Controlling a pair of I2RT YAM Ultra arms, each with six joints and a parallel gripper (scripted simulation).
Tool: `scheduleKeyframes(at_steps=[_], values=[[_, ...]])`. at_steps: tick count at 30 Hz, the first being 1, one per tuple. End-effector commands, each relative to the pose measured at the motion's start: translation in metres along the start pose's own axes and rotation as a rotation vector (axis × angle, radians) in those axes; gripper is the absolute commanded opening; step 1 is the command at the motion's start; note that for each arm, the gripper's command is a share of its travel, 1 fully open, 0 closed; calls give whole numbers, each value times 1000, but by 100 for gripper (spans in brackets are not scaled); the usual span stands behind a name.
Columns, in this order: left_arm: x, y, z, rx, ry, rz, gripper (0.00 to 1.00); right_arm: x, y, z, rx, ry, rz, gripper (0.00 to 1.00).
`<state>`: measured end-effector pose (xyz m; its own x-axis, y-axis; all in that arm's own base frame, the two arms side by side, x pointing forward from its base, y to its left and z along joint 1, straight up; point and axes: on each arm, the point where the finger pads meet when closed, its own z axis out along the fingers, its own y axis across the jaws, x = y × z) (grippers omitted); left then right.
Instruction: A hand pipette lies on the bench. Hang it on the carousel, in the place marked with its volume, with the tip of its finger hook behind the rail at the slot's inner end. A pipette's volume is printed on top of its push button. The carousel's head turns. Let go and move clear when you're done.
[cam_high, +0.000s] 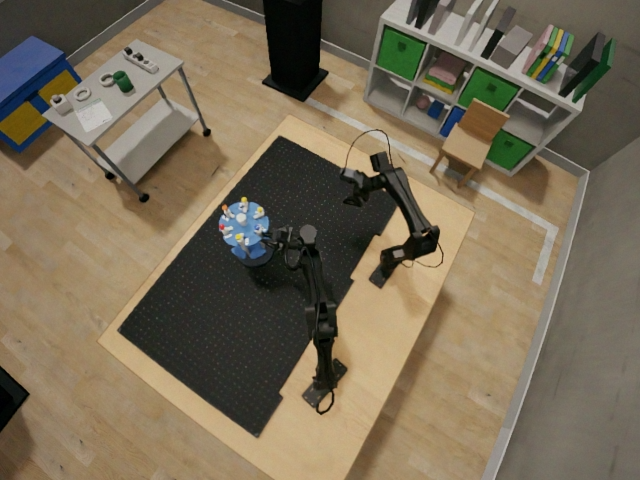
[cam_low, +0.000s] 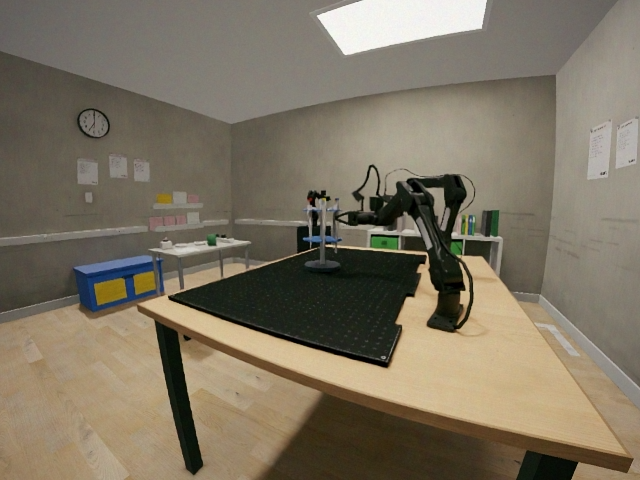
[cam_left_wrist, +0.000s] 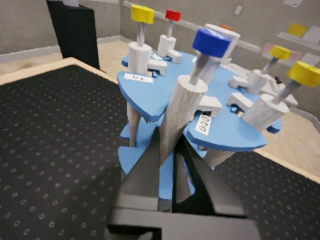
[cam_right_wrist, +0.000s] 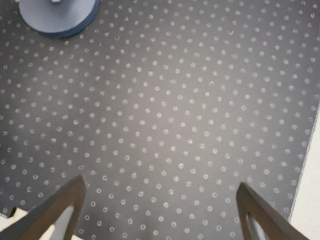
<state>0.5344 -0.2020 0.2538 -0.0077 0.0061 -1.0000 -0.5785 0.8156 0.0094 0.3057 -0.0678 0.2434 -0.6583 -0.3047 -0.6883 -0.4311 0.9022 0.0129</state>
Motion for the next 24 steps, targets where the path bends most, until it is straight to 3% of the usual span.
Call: scheduleKeyframes(at_steps=[1,24], values=[[-3,5,8,-31,-9,-36,12,-8,-3,-5,12,-32,-18,100],[-13,8,7,-31,-15,-52,12,-8,-3,-5,12,-32,-18,100]])
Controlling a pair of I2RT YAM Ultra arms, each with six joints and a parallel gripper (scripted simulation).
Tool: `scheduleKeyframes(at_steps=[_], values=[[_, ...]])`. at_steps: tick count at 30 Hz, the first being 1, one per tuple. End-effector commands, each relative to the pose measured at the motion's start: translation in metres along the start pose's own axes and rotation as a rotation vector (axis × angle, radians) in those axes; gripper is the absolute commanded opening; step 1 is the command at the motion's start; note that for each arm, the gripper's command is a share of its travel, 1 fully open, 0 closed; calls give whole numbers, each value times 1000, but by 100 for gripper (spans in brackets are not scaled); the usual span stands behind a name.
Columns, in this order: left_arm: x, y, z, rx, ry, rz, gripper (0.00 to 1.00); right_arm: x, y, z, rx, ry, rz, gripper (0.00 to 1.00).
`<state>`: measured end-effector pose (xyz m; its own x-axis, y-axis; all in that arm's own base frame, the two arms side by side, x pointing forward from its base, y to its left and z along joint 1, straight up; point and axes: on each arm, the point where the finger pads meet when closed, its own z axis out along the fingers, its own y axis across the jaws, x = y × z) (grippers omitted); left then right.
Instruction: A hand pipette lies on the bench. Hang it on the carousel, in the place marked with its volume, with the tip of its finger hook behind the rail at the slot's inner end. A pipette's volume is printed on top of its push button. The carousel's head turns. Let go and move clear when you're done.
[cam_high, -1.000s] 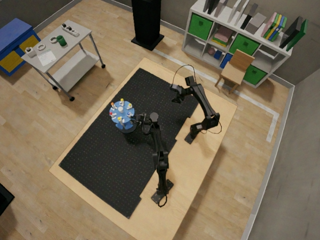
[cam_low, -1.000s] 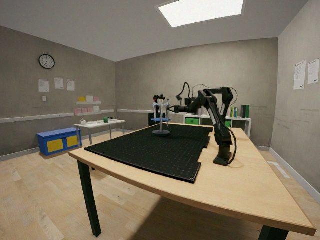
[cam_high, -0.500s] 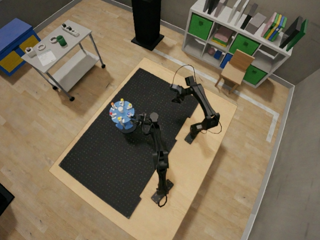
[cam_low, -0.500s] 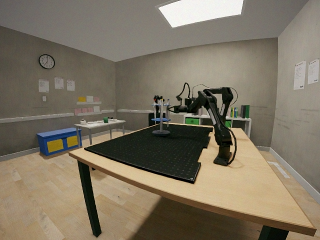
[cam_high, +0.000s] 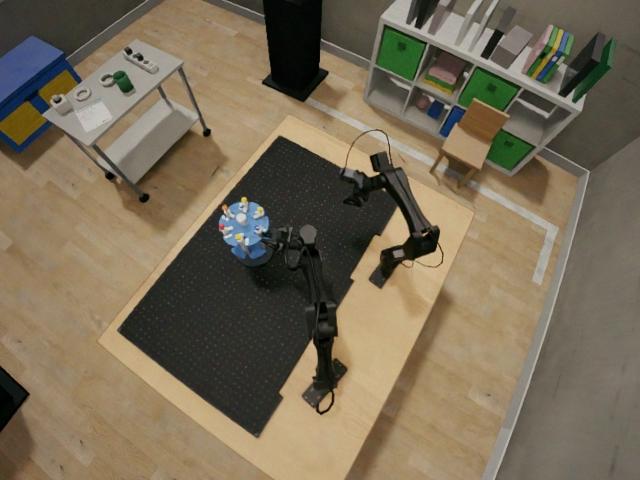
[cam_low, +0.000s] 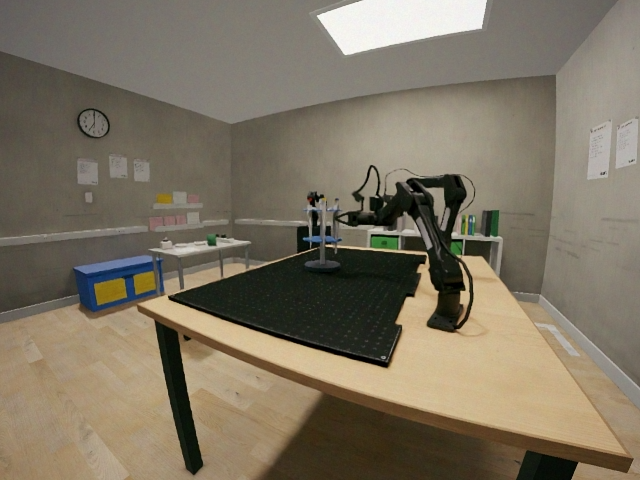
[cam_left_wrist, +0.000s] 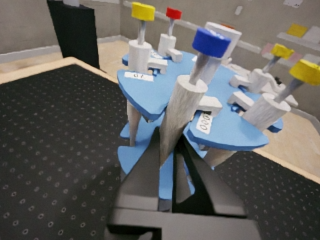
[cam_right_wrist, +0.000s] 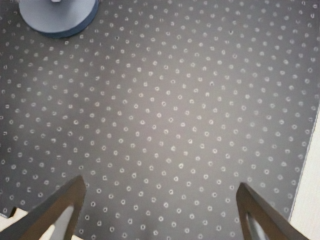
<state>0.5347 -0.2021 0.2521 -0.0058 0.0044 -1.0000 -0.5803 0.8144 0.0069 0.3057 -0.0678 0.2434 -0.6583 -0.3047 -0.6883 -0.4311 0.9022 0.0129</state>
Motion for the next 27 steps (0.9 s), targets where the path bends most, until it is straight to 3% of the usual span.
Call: scheduleKeyframes(at_steps=[1,18,19,27], values=[[-15,8,6,-29,-14,-50,12,-8,-3,-5,12,-32,-18,100],[-15,8,6,-29,-14,-50,12,-8,-3,-5,12,-32,-18,100],[-15,8,6,-29,-14,-50,50,-8,-3,-5,12,-32,-18,100],[-9,3,2,-10,-7,-24,50,-8,-3,-5,12,-32,-18,100]])
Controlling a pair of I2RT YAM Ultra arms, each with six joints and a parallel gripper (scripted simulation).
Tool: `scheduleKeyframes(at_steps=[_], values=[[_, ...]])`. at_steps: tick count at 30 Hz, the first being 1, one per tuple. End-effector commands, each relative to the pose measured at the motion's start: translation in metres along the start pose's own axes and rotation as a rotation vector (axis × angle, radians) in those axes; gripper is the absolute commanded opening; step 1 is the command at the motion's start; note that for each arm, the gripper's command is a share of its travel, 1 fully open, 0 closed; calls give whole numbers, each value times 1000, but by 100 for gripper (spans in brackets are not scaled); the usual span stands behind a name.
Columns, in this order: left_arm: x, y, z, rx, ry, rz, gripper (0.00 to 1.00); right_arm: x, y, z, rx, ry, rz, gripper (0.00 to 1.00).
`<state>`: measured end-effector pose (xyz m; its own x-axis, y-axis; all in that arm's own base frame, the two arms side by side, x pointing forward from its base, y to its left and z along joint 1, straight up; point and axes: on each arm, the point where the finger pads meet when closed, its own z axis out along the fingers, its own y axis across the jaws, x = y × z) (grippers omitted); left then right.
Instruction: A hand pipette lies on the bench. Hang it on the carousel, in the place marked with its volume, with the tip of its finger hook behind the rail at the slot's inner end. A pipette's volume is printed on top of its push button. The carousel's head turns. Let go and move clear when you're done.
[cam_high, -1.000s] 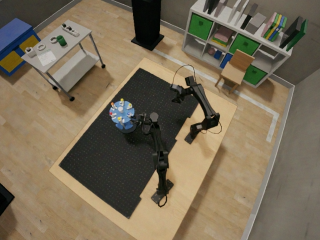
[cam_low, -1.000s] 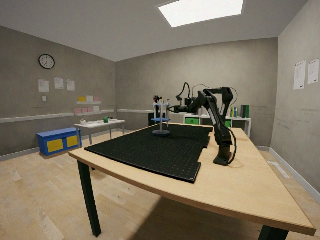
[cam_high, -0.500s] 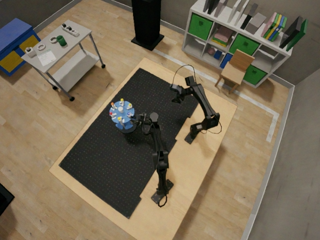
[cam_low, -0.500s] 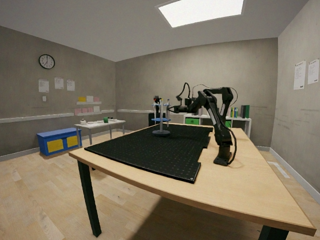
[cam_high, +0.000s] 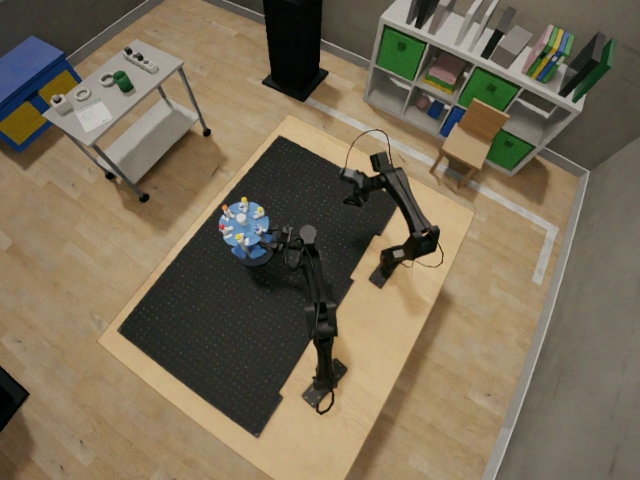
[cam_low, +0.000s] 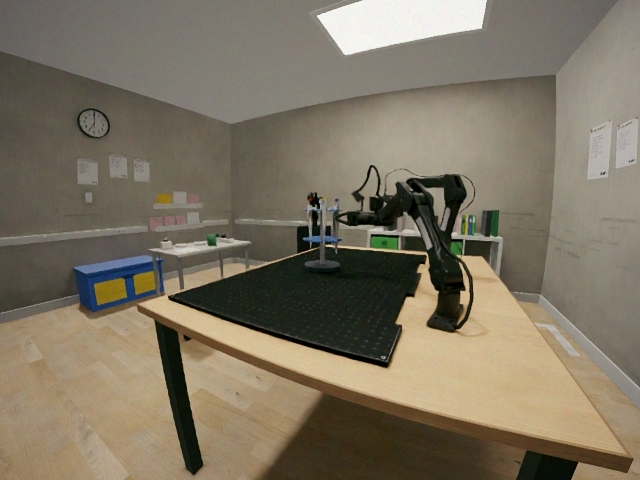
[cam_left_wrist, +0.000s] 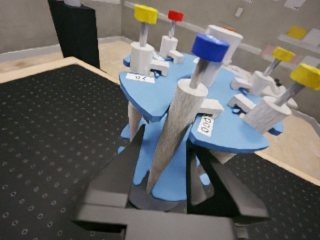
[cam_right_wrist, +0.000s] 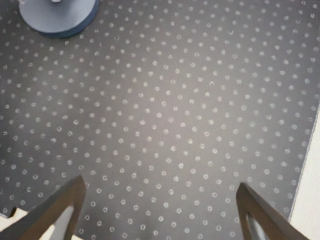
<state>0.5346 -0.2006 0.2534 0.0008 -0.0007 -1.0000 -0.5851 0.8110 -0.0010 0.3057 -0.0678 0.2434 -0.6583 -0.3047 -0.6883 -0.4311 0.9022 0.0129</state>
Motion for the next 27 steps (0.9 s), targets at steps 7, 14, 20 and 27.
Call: scheduleKeyframes(at_steps=[7,14,20,27], values=[[-7,2,1,-4,-5,-16,50,-8,-3,-5,12,-32,-18,100],[-7,2,1,-4,-5,-16,50,-8,-3,-5,12,-32,-18,100],[-7,2,1,-4,-5,-16,50,-8,-3,-5,12,-32,-18,100],[-11,7,5,141,-10,-22,50,-8,-3,-5,12,-32,-18,100]])
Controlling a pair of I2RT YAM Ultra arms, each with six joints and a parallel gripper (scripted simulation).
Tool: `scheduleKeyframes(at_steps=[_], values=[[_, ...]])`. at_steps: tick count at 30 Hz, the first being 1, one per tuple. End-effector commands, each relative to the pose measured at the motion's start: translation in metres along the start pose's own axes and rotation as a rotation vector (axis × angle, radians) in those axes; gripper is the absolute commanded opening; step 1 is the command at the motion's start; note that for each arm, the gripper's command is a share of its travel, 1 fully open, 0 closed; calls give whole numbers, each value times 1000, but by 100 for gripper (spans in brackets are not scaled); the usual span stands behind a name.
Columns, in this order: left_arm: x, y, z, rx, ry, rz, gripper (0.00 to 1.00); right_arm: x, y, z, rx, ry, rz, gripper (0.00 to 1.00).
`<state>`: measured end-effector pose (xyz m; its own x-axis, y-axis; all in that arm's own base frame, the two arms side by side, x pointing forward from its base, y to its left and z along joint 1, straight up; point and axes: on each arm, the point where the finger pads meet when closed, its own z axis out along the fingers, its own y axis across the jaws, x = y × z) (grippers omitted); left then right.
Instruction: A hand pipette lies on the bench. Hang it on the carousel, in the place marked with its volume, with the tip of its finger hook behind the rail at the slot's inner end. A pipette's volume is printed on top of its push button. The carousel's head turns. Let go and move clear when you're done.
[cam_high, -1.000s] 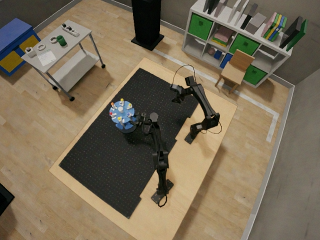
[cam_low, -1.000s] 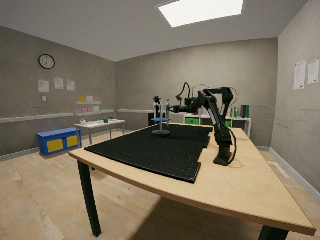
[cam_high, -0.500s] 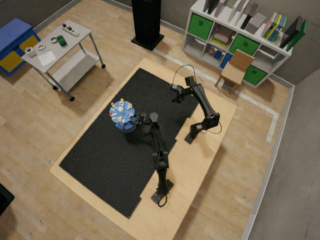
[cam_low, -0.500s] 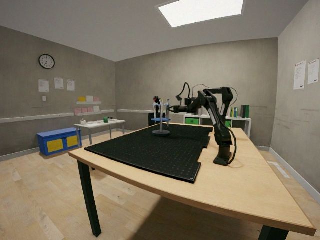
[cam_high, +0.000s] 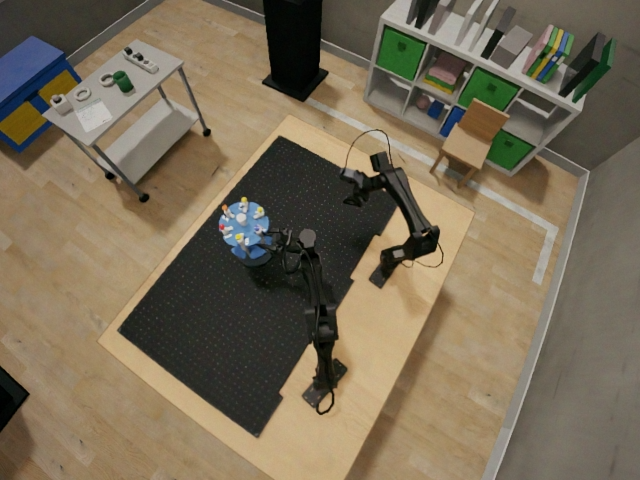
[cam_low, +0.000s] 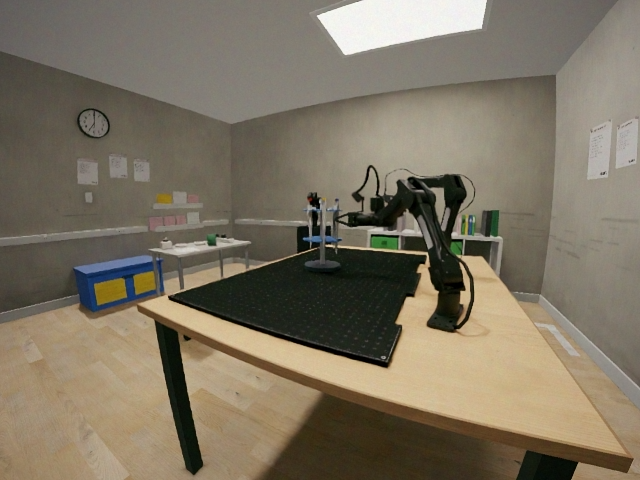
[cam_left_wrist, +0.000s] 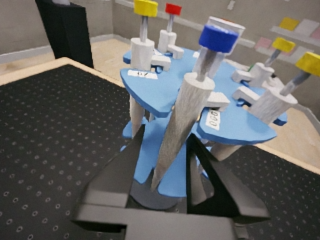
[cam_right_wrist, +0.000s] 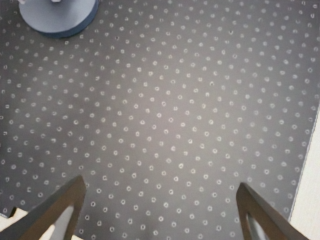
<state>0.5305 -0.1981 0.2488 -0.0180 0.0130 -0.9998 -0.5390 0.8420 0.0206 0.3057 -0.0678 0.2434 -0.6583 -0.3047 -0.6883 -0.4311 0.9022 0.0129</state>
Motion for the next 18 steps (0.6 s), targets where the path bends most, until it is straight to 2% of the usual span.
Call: scheduleKeyframes(at_steps=[1,5,7,11,12,16,18], values=[[-15,4,6,85,-20,-43,50,-8,-3,-5,12,-32,-18,100],[-15,4,6,120,-21,-38,50,-8,-3,-5,12,-32,-18,100],[-2,-2,8,121,-11,-17,50,-8,-3,-5,12,-32,-18,100],[-6,-5,3,132,-14,-22,50,-8,-3,-5,12,-32,-18,100],[-15,3,7,157,-22,-38,50,-8,-3,-5,12,-32,-18,100],[-15,3,6,302,-27,-35,50,-8,-3,-5,12,-32,-18,100],[-15,3,6,302,-27,-35,50,-8,-3,-5,12,-32,-18,100]])
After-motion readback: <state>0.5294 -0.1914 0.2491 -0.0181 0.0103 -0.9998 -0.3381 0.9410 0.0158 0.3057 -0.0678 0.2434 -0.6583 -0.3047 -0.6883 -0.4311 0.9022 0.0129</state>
